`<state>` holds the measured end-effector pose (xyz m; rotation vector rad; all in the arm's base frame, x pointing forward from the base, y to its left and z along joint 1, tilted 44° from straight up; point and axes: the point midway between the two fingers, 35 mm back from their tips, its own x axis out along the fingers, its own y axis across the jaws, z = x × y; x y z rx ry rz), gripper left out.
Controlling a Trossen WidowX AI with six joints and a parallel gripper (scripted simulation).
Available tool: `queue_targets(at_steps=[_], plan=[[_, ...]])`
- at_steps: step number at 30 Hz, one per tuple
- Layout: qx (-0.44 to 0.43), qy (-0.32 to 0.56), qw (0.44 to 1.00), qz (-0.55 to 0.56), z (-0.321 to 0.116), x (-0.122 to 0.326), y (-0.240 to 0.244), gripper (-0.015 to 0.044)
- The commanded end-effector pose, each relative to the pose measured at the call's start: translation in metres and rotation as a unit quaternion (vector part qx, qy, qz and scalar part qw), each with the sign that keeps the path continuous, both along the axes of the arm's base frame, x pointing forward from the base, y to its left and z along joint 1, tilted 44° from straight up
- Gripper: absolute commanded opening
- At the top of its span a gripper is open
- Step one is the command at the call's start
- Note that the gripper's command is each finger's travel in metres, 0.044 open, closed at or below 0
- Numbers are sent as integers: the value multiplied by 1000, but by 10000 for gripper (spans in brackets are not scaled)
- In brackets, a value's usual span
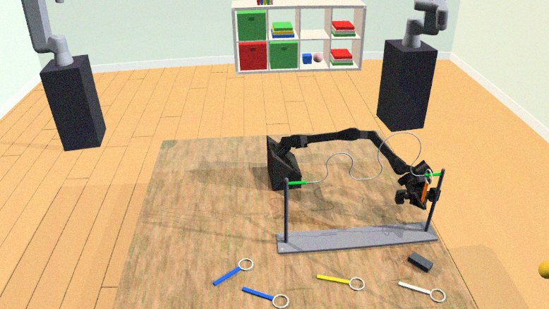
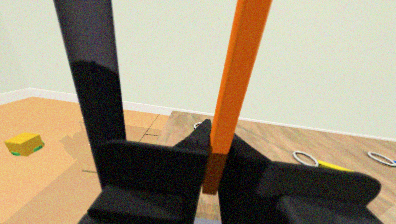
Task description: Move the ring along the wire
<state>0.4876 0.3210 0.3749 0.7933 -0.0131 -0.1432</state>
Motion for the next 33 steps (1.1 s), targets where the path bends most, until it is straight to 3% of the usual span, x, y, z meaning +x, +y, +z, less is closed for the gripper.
queue_targets(at_steps=[1, 33], plan=[[2, -3, 1000, 1, 7, -2, -4, -150], [3, 8, 1000, 13, 5, -6, -5, -150]])
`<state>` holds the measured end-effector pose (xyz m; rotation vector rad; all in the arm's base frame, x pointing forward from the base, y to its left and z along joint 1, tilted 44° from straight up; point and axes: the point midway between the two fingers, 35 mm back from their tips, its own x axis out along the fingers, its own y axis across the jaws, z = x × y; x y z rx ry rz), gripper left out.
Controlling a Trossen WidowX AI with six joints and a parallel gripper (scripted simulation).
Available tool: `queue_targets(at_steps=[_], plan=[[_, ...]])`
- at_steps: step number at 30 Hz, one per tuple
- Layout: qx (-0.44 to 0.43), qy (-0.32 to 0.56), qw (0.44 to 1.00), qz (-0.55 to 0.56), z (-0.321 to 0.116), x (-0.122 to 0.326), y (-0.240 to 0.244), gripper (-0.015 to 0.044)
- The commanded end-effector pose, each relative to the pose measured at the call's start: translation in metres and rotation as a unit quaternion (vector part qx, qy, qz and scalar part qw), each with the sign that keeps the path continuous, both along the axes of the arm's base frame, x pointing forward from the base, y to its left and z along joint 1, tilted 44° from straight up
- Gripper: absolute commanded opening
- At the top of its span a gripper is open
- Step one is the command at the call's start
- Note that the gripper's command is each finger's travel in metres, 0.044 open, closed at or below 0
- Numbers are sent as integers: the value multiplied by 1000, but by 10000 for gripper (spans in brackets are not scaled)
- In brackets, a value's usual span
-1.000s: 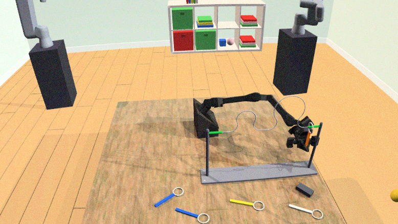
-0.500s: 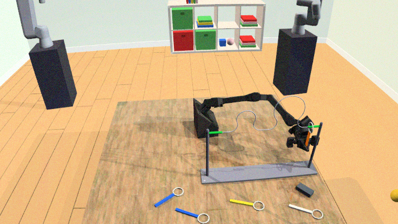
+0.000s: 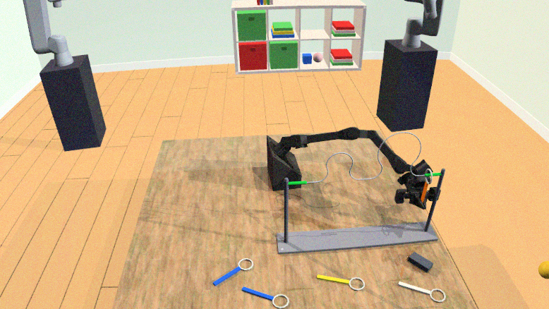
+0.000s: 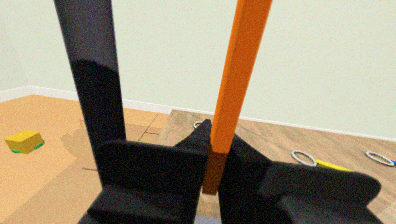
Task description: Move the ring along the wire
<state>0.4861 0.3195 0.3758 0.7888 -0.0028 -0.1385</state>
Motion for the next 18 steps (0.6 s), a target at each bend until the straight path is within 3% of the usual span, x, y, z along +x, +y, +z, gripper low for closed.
queue_targets(at_steps=[1, 18], plan=[[6, 10, 1000, 15, 4, -7, -3, -150], [21, 120, 985, 124, -3, -48, -16, -150]])
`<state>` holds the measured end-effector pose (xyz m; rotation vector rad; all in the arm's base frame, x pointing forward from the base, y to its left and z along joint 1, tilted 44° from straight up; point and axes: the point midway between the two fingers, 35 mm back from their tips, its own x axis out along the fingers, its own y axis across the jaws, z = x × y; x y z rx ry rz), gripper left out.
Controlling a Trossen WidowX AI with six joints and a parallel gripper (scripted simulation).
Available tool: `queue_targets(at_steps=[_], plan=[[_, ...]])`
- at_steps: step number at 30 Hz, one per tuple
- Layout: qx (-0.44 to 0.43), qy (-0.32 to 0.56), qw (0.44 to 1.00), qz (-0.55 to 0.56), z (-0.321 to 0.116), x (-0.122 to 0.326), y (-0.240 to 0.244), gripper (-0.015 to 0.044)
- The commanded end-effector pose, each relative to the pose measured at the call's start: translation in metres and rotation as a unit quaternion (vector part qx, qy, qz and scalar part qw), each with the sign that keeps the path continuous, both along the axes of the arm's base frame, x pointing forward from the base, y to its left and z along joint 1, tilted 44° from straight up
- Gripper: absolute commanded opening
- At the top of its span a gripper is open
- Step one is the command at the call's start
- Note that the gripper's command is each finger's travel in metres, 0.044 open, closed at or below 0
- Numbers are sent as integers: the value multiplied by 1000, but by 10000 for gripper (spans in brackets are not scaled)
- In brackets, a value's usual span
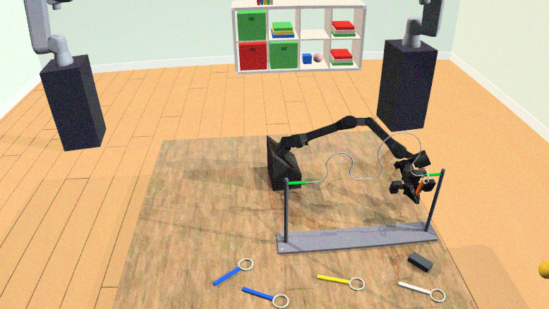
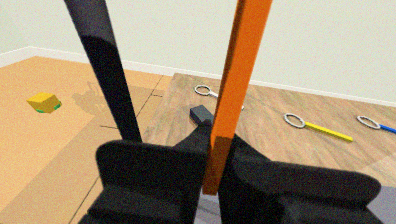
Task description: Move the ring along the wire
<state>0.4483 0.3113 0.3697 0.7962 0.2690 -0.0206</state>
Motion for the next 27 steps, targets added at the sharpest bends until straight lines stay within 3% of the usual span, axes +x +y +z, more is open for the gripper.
queue_targets(at_steps=[1, 13, 27], plan=[[8, 29, 999, 28, 3, -13, -9, -150], [-5, 83, 994, 76, -4, -31, -23, -150], [-82, 99, 989, 71, -25, -35, -47, -150]])
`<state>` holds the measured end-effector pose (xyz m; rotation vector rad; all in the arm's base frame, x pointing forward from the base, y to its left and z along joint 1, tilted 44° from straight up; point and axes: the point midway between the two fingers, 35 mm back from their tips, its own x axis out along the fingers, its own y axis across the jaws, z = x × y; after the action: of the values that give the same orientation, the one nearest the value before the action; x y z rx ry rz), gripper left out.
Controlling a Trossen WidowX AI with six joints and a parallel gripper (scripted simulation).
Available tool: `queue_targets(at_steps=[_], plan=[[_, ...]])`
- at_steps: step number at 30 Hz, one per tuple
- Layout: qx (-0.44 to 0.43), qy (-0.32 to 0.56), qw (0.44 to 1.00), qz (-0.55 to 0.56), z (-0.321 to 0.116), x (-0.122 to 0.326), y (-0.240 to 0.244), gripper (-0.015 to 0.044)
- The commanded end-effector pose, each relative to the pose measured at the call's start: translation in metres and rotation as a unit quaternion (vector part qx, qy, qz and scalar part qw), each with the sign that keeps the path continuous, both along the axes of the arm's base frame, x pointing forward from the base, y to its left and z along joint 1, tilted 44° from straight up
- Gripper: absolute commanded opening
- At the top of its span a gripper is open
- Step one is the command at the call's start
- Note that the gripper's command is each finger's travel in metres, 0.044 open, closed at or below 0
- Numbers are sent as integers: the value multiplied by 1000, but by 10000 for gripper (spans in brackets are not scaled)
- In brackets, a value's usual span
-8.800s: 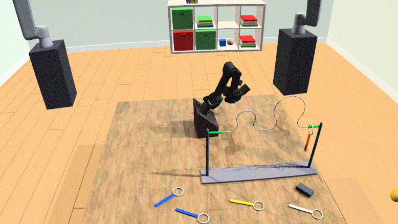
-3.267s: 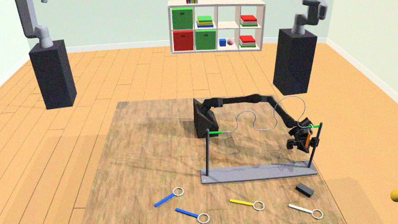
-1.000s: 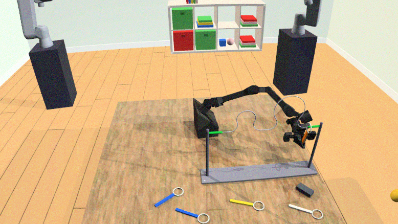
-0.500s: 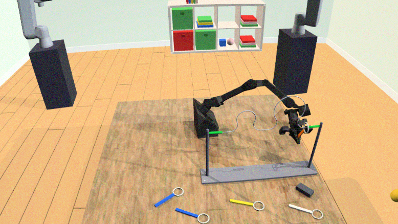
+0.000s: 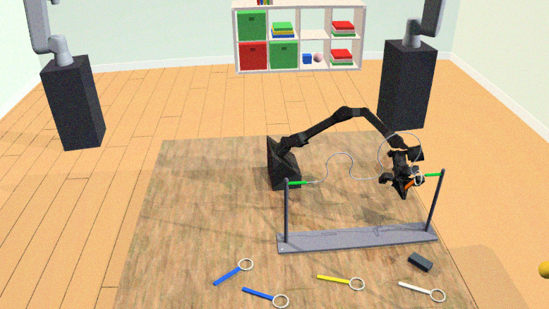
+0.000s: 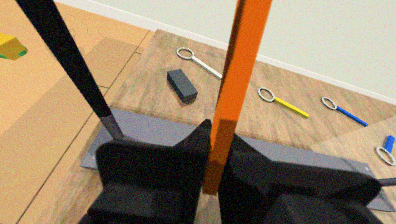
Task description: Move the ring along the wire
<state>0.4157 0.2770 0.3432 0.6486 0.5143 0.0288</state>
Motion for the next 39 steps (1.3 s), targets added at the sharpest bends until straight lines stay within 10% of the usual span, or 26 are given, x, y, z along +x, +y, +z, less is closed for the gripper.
queue_targets(at_steps=[1, 39], plan=[[-29, -2, 1000, -4, -1, -3, -14, -150], [-363, 37, 931, 10, -27, -16, -115, -150]])
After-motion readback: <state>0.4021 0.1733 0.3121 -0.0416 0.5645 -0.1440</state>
